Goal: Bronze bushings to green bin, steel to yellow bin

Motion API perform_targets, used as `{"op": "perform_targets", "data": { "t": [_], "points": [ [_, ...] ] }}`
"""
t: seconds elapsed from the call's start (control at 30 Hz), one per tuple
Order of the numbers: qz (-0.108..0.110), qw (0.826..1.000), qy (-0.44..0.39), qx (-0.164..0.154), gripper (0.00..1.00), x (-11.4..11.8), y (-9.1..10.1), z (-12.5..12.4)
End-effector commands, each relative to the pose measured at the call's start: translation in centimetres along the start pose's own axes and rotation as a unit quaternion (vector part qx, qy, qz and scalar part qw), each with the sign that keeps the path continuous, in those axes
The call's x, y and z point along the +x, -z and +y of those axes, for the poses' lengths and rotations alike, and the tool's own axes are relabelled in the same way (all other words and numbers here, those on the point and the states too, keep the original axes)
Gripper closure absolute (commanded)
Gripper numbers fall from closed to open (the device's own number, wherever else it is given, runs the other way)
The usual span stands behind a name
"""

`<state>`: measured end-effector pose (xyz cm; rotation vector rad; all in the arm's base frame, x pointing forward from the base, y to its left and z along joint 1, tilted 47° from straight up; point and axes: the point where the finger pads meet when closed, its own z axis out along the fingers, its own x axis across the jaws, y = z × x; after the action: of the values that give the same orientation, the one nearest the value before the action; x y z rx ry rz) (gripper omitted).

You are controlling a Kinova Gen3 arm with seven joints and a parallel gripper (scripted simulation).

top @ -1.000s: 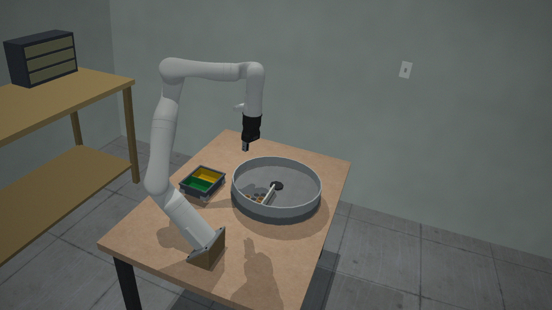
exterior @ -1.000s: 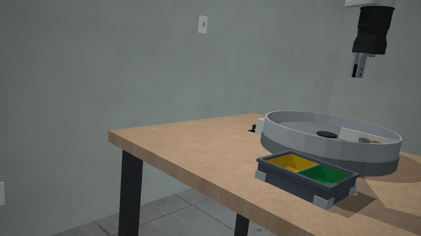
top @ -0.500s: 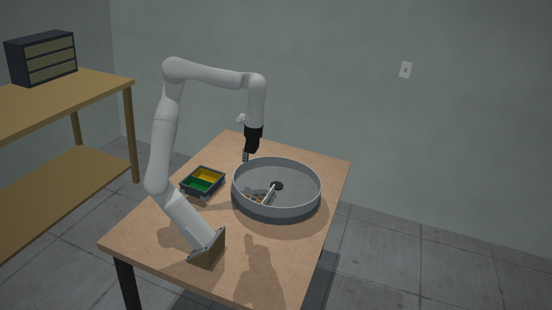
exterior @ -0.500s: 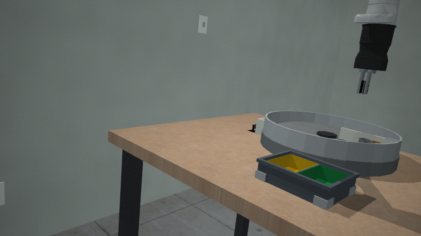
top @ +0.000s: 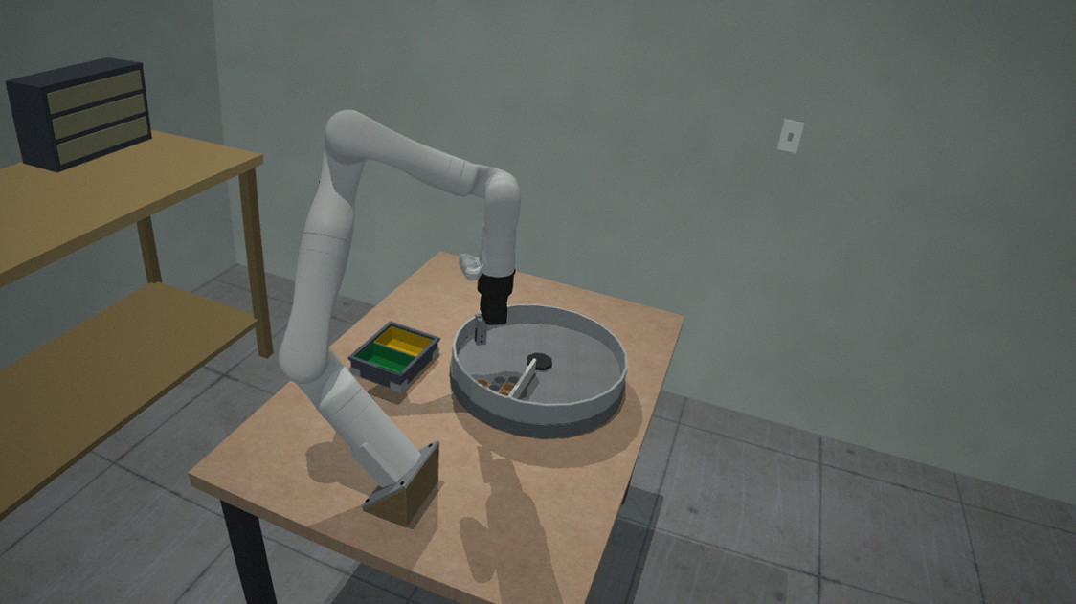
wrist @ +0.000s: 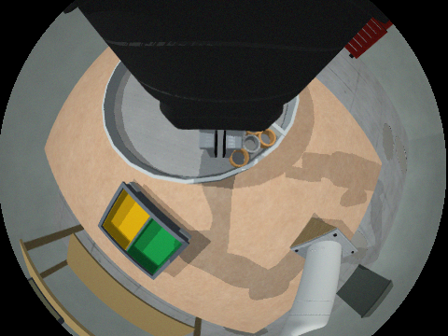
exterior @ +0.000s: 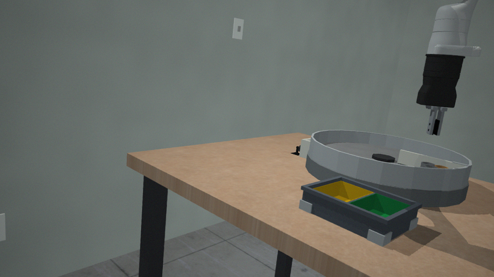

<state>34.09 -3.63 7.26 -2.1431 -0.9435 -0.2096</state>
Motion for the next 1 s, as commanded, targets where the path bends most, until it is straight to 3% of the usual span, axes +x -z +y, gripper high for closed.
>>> {"op": "perform_targets", "data": {
  "t": [0.0, 0.2, 0.3, 0.63, 0.67, 0.97],
  "points": [
    [0.009, 0.999, 0.04, 0.003, 0.73, -0.7, -0.6, -0.2],
    [0.009, 0.994, 0.105, 0.002, 0.73, -1.4, -1.9, -0.3],
    [0.009, 0.979, 0.202, 0.001, 0.73, -2.4, -3.8, -0.3],
    [0.009, 0.979, 0.202, 0.001, 0.73, -2.4, -3.8, -0.3],
    [0.009, 0.979, 0.203, 0.001, 0.58, -2.4, -3.8, -0.3],
    [0.009, 0.979, 0.203, 0.001, 0.58, -2.4, -3.8, -0.3]
  ]
}}
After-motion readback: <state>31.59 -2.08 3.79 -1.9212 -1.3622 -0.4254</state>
